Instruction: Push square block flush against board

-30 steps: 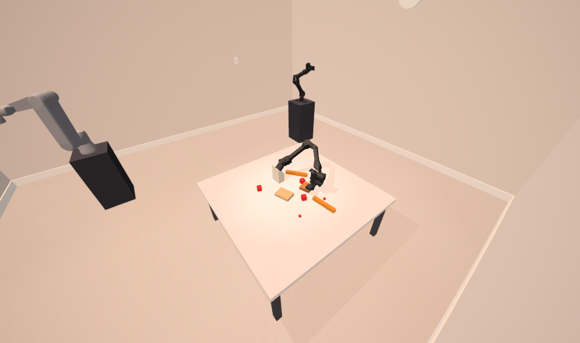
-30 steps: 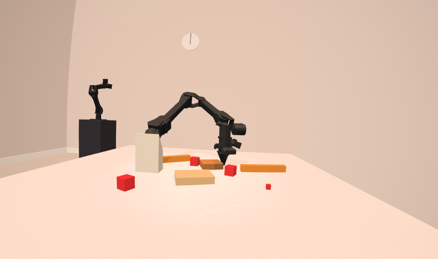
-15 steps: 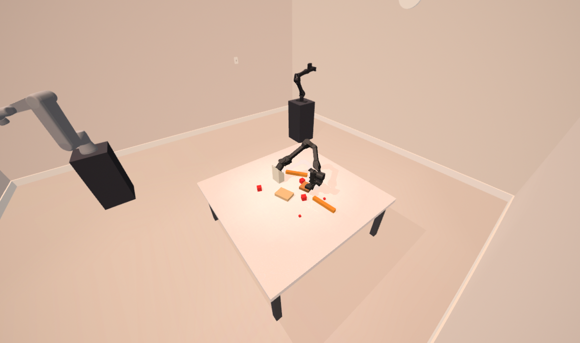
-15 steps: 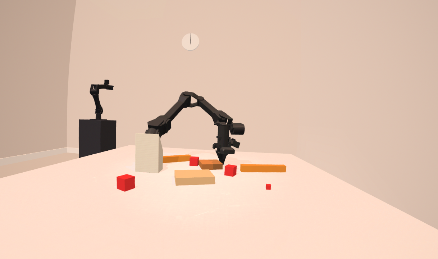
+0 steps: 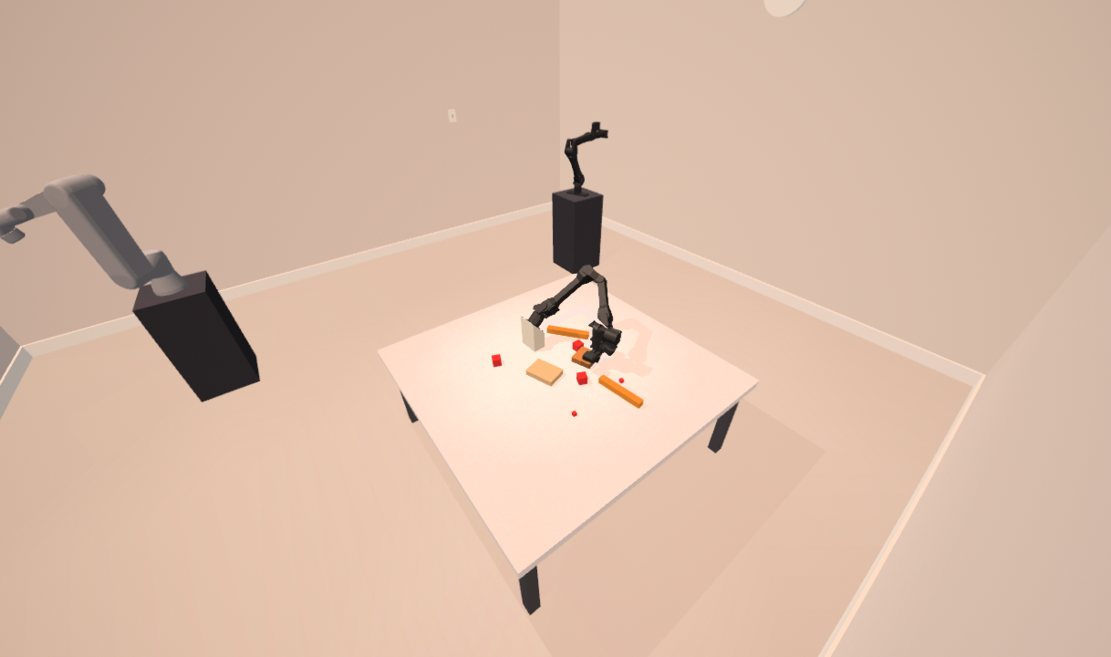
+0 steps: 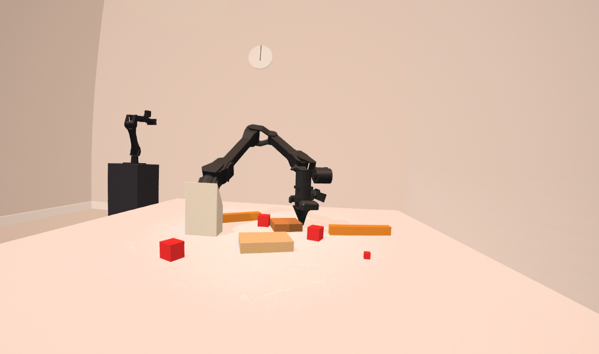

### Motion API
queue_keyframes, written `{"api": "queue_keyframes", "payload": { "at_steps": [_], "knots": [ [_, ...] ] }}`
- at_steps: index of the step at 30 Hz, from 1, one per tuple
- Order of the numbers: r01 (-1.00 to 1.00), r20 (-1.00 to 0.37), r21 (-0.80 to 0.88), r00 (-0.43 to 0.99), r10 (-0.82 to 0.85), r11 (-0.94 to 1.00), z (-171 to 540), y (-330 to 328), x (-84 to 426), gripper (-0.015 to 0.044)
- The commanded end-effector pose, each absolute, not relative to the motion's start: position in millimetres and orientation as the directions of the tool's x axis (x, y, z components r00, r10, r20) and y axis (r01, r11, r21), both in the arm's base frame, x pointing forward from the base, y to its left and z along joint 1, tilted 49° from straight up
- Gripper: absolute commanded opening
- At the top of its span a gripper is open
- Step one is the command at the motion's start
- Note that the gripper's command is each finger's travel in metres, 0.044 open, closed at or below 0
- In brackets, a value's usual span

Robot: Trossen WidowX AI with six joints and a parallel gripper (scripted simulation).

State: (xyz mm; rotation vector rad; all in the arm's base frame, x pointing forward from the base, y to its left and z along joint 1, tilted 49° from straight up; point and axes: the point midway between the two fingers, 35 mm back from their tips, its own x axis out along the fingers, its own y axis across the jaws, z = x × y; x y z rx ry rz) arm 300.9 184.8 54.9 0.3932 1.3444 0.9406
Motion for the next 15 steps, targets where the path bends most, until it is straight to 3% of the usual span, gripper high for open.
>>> {"api": "queue_keyframes", "payload": {
  "at_steps": [1, 15],
  "knots": [
    [-0.339, -0.649, 0.729, -0.068, 0.757, 0.594, 50.4, 183.8, 294.0, 0.0],
    [-0.339, -0.65, 0.729, -0.069, 0.757, 0.595, 48.5, 181.3, 285.7, 0.0]
  ]
}}
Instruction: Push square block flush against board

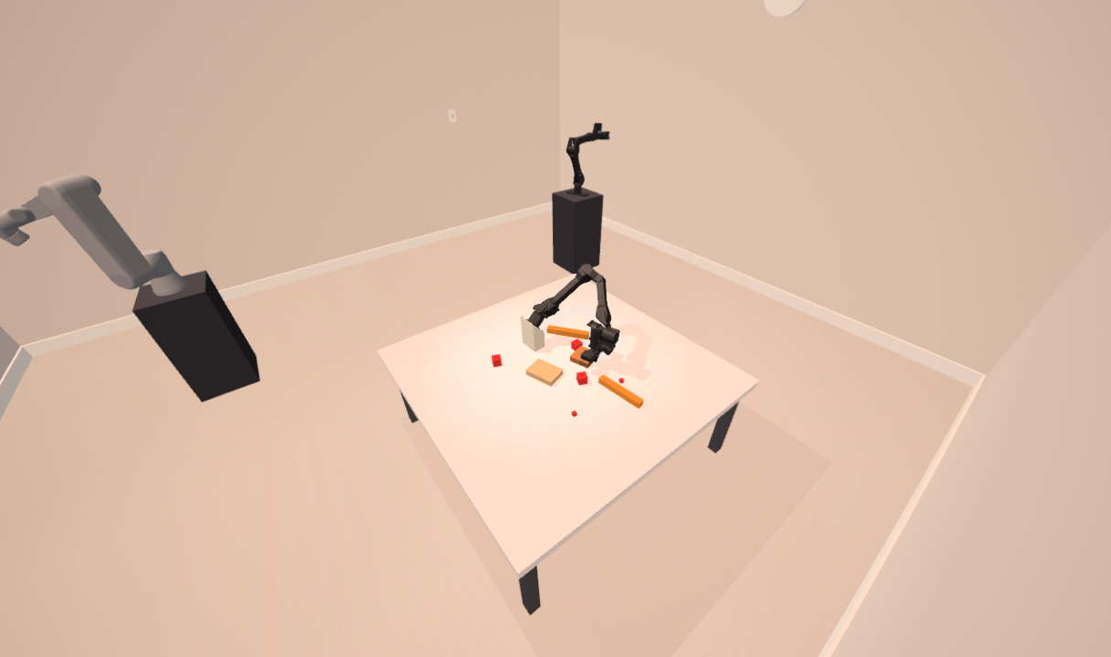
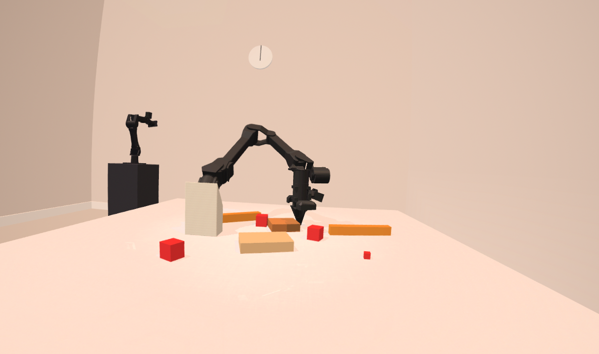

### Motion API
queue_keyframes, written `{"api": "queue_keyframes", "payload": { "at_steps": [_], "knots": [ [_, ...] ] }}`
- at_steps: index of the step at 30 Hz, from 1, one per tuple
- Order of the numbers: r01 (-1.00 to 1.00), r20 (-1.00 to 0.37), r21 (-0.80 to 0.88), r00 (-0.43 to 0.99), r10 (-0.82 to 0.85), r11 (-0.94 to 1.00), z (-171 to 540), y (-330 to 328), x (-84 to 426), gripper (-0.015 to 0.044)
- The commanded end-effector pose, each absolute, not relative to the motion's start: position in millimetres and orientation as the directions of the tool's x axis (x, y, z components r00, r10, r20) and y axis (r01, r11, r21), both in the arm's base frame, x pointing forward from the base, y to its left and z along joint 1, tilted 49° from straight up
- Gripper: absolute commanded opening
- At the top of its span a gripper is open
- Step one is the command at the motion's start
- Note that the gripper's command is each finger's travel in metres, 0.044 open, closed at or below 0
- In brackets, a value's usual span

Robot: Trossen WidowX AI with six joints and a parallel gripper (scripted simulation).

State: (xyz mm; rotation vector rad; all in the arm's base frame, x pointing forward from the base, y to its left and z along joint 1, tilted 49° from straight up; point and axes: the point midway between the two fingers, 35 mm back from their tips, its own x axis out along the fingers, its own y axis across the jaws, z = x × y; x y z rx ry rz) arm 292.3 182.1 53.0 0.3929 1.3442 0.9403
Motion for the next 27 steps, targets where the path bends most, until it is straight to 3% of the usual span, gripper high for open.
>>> {"api": "queue_keyframes", "payload": {
  "at_steps": [1, 27],
  "knots": [
    [-0.339, -0.65, 0.729, -0.069, 0.757, 0.595, 48, 181, 285, 0.0],
    [-0.338, -0.65, 0.729, -0.069, 0.757, 0.595, 45, 177, 269, 0.0]
  ]
}}
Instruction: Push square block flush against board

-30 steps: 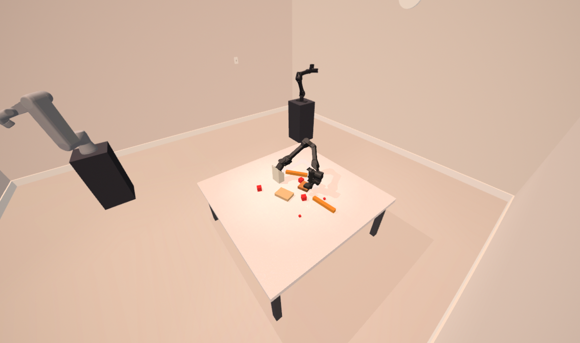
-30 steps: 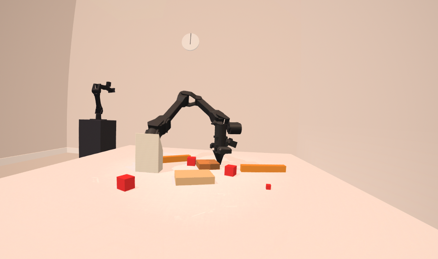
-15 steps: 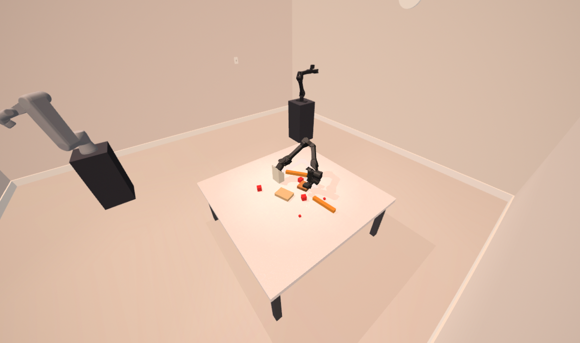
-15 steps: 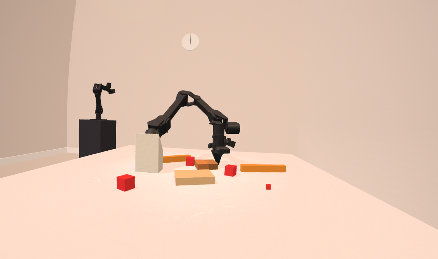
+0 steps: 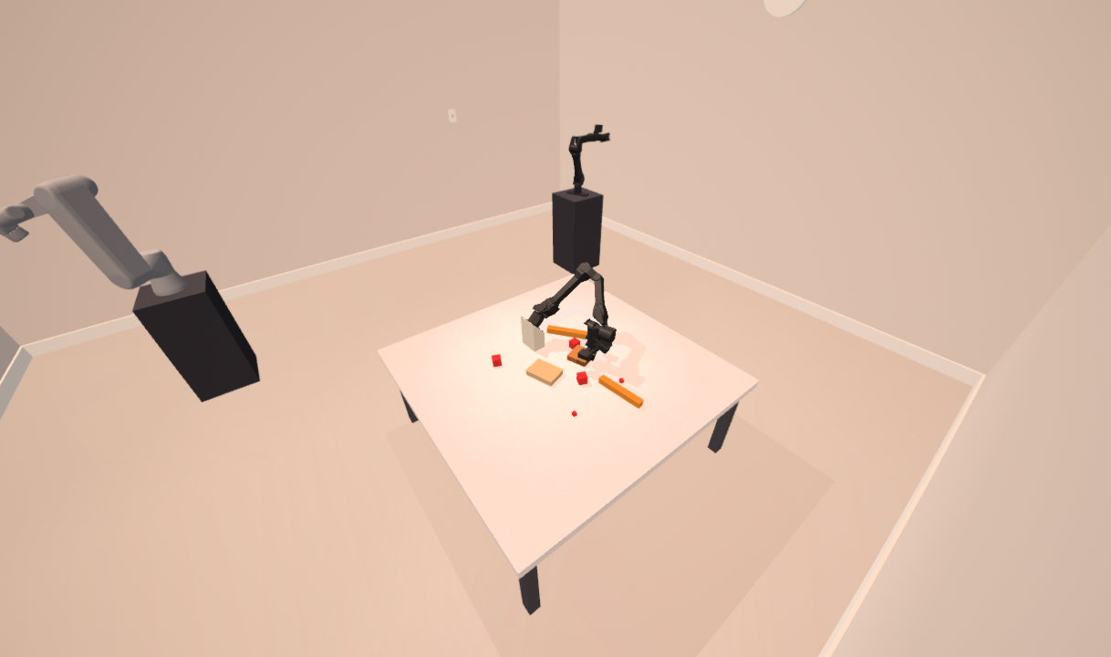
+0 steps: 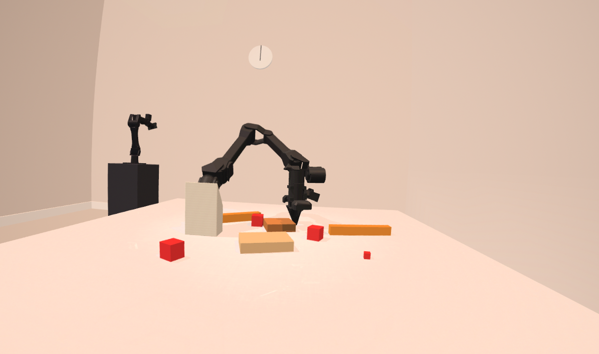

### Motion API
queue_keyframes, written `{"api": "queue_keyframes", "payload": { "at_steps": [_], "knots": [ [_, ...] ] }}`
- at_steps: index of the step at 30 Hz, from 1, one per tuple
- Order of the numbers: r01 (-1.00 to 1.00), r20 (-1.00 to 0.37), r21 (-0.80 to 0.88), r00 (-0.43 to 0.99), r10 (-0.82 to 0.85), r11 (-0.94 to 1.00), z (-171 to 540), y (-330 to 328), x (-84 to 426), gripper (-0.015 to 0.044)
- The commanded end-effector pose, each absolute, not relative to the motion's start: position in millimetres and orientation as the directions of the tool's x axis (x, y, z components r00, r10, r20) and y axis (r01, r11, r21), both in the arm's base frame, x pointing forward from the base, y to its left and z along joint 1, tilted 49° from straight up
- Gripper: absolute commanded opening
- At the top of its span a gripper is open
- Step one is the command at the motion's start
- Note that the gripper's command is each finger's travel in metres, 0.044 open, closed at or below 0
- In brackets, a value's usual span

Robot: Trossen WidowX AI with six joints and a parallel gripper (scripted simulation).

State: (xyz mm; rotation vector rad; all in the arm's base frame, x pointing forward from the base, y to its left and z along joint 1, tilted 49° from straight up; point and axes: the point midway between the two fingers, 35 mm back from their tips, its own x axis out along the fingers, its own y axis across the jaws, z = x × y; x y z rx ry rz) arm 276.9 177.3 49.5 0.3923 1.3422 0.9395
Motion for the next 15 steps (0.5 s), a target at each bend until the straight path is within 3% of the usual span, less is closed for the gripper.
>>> {"api": "queue_keyframes", "payload": {
  "at_steps": [1, 15],
  "knots": [
    [-0.338, -0.65, 0.729, -0.069, 0.757, 0.595, 44.4, 176.4, 268.8, 0.0],
    [-0.338, -0.65, 0.729, -0.07, 0.757, 0.595, 42.2, 174.0, 260.2, 0.0]
  ]
}}
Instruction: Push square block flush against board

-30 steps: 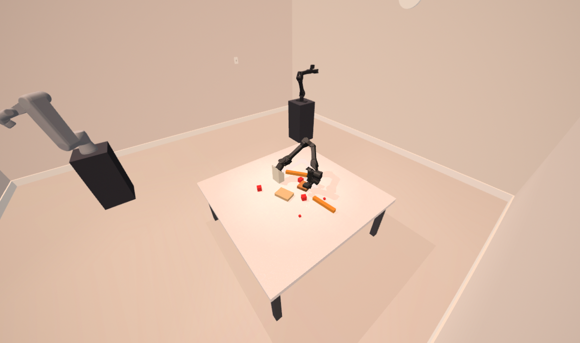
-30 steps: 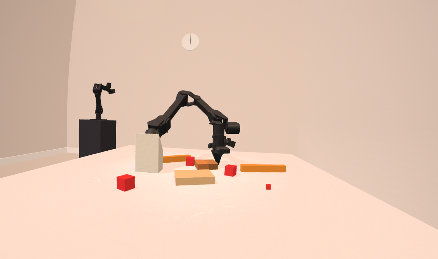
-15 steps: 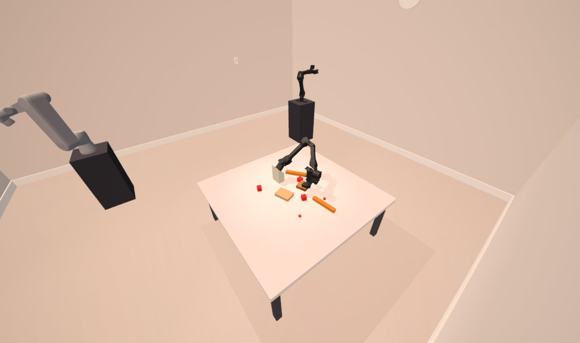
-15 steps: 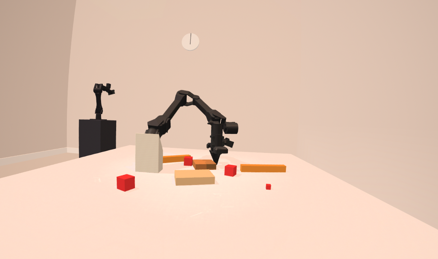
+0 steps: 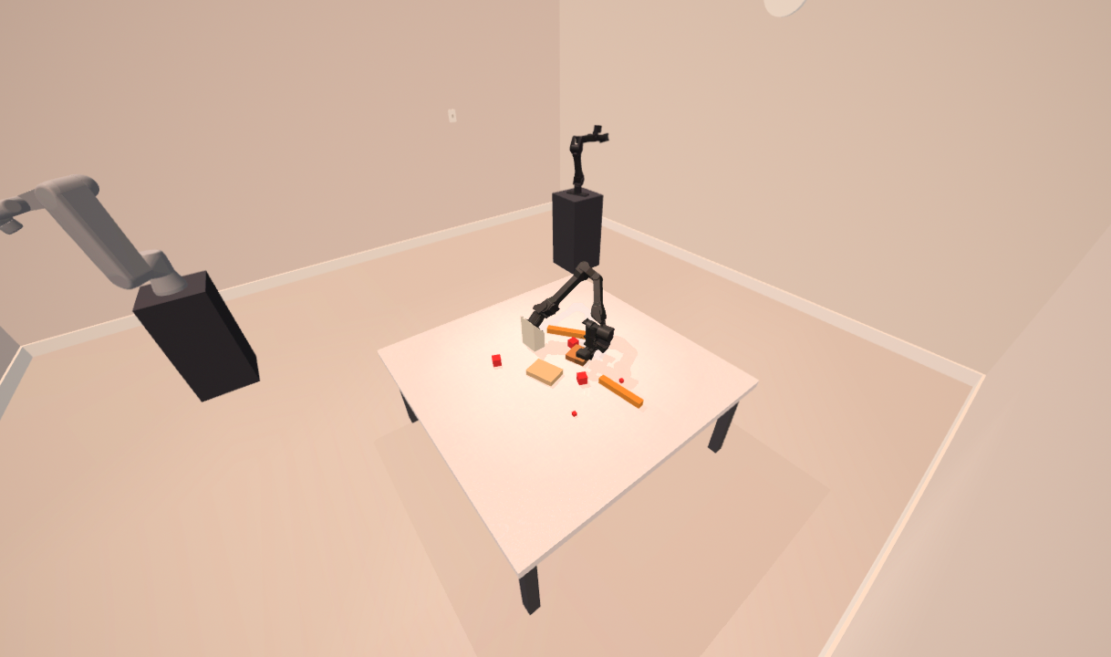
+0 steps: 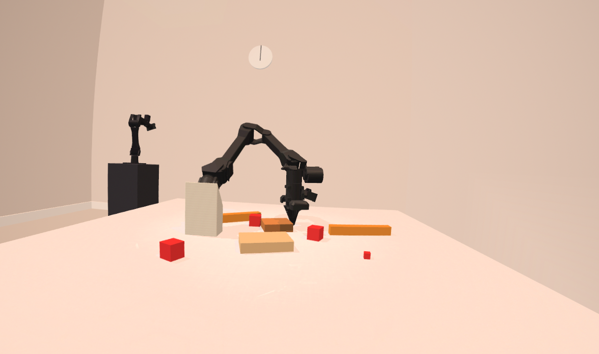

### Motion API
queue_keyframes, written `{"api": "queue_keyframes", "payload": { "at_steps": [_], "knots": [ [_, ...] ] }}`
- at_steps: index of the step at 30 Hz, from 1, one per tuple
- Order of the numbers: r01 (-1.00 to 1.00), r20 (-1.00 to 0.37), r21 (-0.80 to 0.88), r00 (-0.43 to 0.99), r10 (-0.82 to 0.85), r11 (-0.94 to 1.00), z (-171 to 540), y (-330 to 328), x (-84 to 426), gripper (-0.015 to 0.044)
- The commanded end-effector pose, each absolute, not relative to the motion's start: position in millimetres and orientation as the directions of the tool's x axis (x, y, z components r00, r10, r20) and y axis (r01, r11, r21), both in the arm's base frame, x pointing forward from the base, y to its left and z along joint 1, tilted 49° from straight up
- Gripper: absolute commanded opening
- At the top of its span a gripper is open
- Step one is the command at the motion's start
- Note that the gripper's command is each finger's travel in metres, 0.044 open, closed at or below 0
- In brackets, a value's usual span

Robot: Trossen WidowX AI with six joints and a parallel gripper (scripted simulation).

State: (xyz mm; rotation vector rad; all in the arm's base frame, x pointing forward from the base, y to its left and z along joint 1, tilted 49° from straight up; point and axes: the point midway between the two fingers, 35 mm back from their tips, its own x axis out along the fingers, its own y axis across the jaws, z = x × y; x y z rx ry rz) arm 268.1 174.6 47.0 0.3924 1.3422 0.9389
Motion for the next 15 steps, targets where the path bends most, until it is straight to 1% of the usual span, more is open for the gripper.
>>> {"api": "queue_keyframes", "payload": {
  "at_steps": [1, 15],
  "knots": [
    [-0.338, -0.65, 0.729, -0.07, 0.757, 0.595, 42.0, 173.8, 259.6, 0.0],
    [-0.337, -0.65, 0.729, -0.07, 0.757, 0.595, 39.7, 171.4, 250.9, 0.0]
  ]
}}
